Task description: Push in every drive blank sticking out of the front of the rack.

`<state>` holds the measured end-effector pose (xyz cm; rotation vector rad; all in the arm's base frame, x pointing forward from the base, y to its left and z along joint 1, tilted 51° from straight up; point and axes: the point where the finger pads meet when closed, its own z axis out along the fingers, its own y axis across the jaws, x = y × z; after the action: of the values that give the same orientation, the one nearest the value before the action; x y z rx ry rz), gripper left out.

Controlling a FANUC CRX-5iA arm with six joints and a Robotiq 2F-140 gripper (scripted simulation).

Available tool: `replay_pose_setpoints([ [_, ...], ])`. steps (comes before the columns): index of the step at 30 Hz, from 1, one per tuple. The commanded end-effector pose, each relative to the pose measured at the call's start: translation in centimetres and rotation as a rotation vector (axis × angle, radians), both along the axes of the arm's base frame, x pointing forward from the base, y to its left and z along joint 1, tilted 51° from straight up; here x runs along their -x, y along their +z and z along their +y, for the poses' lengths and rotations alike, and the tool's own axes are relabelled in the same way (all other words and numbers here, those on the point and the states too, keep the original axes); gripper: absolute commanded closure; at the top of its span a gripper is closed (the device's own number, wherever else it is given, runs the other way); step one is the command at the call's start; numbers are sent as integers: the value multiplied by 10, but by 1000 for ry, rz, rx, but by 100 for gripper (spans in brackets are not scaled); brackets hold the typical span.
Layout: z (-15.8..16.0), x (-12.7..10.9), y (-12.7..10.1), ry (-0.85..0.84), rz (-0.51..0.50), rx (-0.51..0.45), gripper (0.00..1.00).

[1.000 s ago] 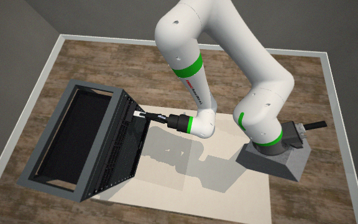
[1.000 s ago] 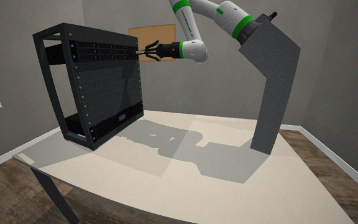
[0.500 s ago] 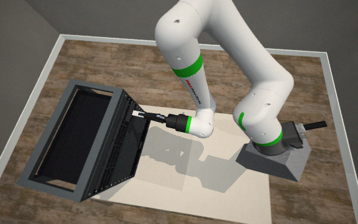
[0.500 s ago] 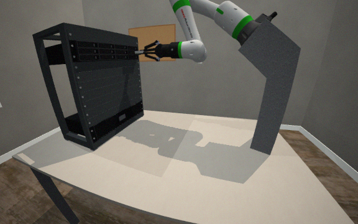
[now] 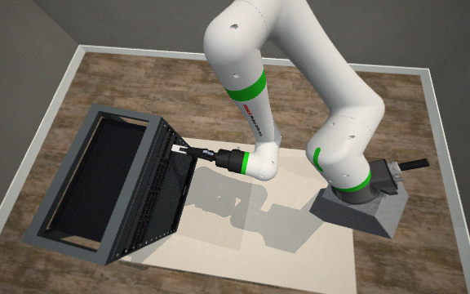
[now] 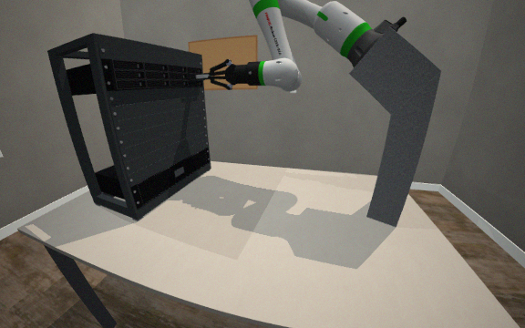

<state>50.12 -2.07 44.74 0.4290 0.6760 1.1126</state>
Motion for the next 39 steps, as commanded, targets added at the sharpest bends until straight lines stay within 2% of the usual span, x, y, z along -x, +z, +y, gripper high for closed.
replay_pose_setpoints([
  [1,0,0,0,0,-1,0,90],
  [39,0,-4,5,0,-1,0,90],
])
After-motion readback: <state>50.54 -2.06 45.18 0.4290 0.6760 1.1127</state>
